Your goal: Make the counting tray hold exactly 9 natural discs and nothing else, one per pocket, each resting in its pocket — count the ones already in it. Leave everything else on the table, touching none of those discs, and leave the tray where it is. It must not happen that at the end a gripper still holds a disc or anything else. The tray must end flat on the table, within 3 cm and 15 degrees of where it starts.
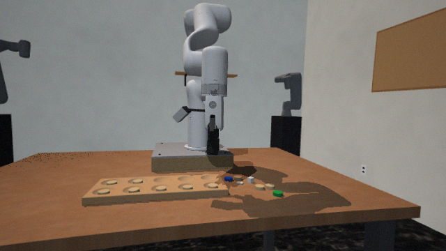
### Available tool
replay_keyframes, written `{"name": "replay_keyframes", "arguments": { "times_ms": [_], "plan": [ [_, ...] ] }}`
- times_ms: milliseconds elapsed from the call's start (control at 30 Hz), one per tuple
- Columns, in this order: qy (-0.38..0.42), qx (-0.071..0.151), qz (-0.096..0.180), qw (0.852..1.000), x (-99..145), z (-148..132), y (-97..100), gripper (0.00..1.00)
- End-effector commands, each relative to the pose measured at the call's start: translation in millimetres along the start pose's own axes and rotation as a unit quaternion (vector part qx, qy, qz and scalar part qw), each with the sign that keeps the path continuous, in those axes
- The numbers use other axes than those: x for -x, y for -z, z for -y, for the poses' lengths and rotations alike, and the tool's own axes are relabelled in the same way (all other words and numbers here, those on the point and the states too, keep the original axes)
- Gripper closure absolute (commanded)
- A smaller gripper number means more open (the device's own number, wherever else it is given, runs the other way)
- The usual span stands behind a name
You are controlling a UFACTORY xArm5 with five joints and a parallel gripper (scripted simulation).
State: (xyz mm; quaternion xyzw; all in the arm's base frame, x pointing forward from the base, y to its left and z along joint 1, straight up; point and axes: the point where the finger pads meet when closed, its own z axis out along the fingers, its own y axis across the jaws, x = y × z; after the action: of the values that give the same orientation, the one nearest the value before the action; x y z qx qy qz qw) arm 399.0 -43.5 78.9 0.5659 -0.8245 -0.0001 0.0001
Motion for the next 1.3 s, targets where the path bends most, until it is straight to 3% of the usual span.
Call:
{"name": "replay_keyframes", "arguments": {
  "times_ms": [0, 200, 233, 333, 700, 767, 833, 967, 1067, 1267],
  "plan": [
    [0.000, -0.002, 0.000, 1.000, 0.3, 1.2, 1.2, 0.53],
    [0.064, -0.002, 0.000, 0.998, 18.0, -17.9, 0.1, 0.53],
    [0.110, -0.002, 0.000, 0.994, 29.7, -32.1, -0.9, 0.53],
    [0.152, -0.002, 0.000, 0.988, 39.6, -45.7, -2.0, 0.53],
    [0.342, -0.001, 0.000, 0.940, 74.2, -110.3, -9.4, 0.53],
    [0.342, -0.001, 0.000, 0.940, 74.2, -110.3, -9.4, 0.53],
    [0.381, -0.001, 0.000, 0.925, 79.3, -124.3, -11.5, 0.53],
    [0.382, -0.001, 0.000, 0.924, 79.7, -124.6, -14.7, 0.53],
    [0.383, -0.001, 0.000, 0.924, 80.1, -123.8, -30.5, 0.53],
    [0.383, -0.001, 0.000, 0.924, 79.9, -123.5, -81.0, 0.53]
  ]
}}
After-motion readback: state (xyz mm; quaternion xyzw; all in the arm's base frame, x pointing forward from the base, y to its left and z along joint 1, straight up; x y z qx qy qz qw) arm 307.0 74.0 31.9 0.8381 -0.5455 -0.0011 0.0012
